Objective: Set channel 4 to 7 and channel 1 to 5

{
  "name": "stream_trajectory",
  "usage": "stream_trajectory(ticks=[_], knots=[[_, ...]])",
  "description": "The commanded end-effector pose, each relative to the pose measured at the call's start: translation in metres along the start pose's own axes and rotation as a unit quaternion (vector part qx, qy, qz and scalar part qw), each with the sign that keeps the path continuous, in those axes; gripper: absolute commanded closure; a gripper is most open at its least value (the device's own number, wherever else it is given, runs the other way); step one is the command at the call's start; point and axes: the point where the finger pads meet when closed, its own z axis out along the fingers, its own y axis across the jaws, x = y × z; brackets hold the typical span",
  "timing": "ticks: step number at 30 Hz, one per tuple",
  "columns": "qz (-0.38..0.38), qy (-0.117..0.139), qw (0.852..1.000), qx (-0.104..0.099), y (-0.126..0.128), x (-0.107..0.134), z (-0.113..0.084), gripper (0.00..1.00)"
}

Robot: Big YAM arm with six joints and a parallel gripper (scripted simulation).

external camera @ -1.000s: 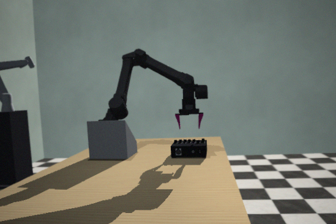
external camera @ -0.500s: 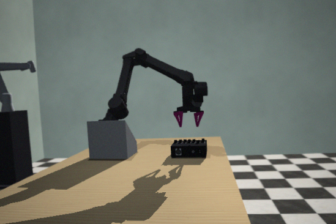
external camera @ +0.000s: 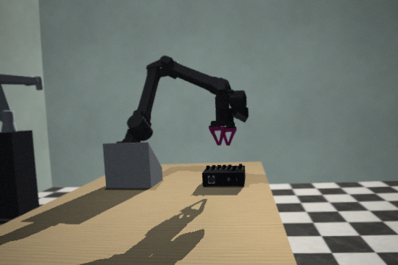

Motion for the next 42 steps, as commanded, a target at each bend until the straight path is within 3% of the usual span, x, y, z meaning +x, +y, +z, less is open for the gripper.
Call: stream_trajectory(ticks=[1, 9, 11, 12, 20, 26, 28, 29, 38, 42], knots=[[-0.139, -0.007, 0.990, -0.012, -0.005, -0.024, -0.024, 0.00], [-0.309, -0.011, 0.951, -0.015, -0.021, -0.028, -0.036, 0.00], [-0.309, -0.011, 0.951, -0.015, -0.021, -0.028, -0.036, 0.00], [-0.361, -0.013, 0.932, -0.016, -0.023, -0.029, -0.038, 0.00], [-0.524, -0.019, 0.851, -0.023, -0.034, -0.031, -0.046, 0.00], [-0.633, -0.027, 0.773, -0.028, -0.038, -0.032, -0.050, 0.00], [-0.633, -0.027, 0.773, -0.028, -0.038, -0.032, -0.050, 0.00], [-0.676, -0.030, 0.735, -0.031, -0.039, -0.032, -0.050, 0.00], [-0.813, -0.052, 0.579, -0.040, -0.040, -0.032, -0.051, 0.00], [-0.816, -0.053, 0.574, -0.040, -0.040, -0.032, -0.051, 0.00]])
